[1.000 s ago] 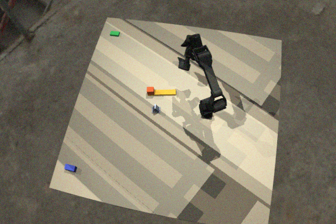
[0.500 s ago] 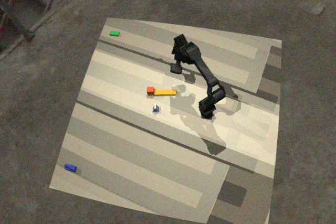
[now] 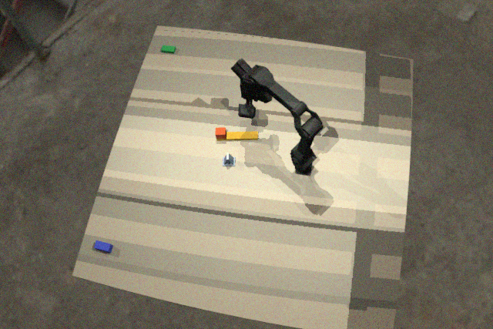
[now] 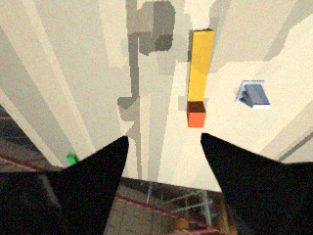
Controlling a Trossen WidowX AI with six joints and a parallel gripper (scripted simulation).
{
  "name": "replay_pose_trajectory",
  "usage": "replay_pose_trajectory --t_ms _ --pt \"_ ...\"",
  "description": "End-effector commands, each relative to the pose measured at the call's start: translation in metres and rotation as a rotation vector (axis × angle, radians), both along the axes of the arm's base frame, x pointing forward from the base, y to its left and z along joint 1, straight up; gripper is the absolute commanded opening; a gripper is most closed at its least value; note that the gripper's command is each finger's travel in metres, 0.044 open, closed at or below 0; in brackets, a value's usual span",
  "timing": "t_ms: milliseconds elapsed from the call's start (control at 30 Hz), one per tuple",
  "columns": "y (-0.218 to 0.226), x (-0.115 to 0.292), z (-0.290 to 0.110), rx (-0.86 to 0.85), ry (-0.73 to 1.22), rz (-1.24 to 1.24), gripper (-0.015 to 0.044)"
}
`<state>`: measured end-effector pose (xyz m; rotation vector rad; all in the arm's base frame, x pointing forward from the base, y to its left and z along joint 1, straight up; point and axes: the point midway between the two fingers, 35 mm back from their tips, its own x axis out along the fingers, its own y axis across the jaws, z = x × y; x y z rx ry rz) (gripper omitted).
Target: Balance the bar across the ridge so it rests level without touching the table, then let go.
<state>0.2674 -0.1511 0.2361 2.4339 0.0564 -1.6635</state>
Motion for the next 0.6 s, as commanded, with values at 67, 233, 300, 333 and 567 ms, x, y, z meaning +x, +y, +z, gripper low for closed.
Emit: replay_pose_trajectory --t_ms 67,233,300,333,567 --pt "0.012 0.008 -0.017 0.011 0.081 0.039 0.0315" --pt "0.021 0.015 -0.030 0.031 0.139 0.042 0.0315" --pt "0.027 0.018 -0.038 0.042 0.176 0.039 0.0315" --pt "0.031 0.020 -0.042 0.047 0.195 0.038 0.0315" --pt "0.053 0.030 -0.070 0.066 0.328 0.029 0.0315"
